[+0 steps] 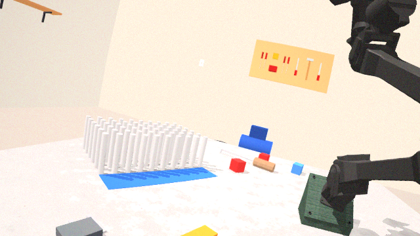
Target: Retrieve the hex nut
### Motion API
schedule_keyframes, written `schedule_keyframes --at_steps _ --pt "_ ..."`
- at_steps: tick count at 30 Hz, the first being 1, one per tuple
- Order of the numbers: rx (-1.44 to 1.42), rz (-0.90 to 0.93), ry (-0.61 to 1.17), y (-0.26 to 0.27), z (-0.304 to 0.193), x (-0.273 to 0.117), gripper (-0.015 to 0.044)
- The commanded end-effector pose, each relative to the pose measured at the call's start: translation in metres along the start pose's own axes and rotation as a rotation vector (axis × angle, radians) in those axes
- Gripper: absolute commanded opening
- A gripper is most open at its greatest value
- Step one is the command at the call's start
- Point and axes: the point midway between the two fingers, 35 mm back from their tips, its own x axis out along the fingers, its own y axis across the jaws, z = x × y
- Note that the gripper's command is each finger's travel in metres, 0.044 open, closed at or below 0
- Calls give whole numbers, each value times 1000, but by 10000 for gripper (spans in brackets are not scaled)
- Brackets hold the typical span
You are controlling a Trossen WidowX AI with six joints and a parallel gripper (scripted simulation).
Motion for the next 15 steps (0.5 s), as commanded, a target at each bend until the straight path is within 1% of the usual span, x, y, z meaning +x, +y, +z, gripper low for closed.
schedule_keyframes --at_steps 1,7,15 --pt "137 190 -20 61 4 -9 440" --pt "366 513 -34 156 23 -45 440" --pt "614 923 9 252 57 -123 440"
